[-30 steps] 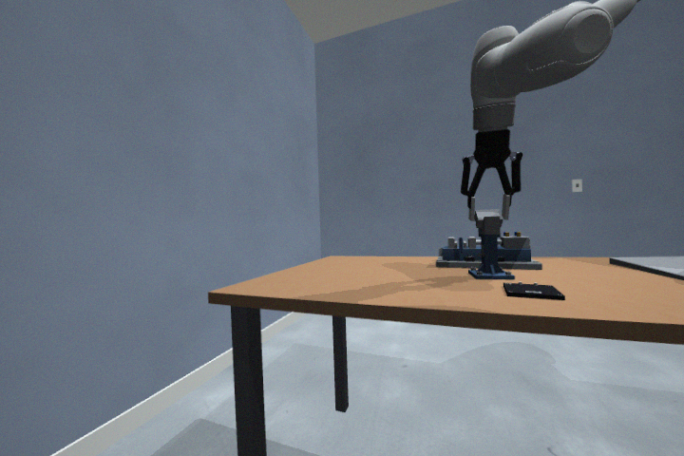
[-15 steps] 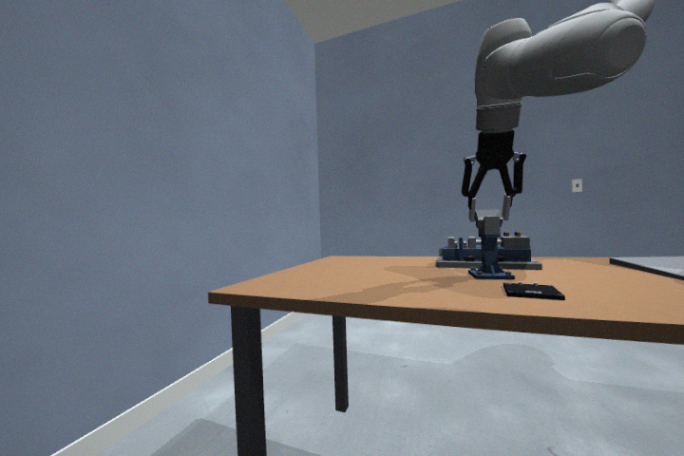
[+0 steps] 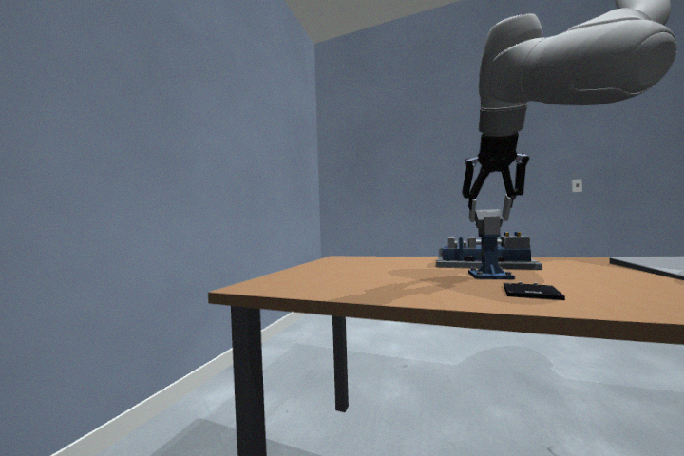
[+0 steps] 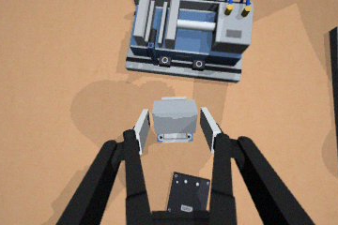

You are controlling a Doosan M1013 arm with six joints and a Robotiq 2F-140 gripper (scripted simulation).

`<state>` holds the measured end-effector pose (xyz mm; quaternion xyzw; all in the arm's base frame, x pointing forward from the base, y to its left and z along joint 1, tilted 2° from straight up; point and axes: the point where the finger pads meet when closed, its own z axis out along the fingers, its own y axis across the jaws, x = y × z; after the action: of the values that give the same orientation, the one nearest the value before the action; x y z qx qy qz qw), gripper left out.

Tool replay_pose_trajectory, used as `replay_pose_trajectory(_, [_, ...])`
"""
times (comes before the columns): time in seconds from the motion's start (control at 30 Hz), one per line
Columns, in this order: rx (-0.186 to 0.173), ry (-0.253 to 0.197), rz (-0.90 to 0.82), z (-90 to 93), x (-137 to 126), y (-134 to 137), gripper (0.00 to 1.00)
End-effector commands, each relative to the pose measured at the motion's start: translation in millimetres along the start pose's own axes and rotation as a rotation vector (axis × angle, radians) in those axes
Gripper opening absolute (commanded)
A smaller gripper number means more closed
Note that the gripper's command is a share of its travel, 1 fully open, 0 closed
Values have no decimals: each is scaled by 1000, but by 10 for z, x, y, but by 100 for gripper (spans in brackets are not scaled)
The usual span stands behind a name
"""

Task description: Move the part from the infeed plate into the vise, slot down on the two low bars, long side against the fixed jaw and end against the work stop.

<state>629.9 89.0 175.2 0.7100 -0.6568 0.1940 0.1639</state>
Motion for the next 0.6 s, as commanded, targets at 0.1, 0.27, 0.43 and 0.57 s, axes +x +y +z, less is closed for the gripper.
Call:
replay_pose_trajectory(0.1, [0, 43, 0, 0, -11, 1, 51])
replay_pose_trajectory(0.27, [0, 66, 0, 1, -17, 1, 51])
replay_pose_trajectory(0.43, [0, 101, 0, 1, -26, 1, 51])
replay_pose_trajectory(0.57, [0, 127, 0, 2, -32, 1, 51])
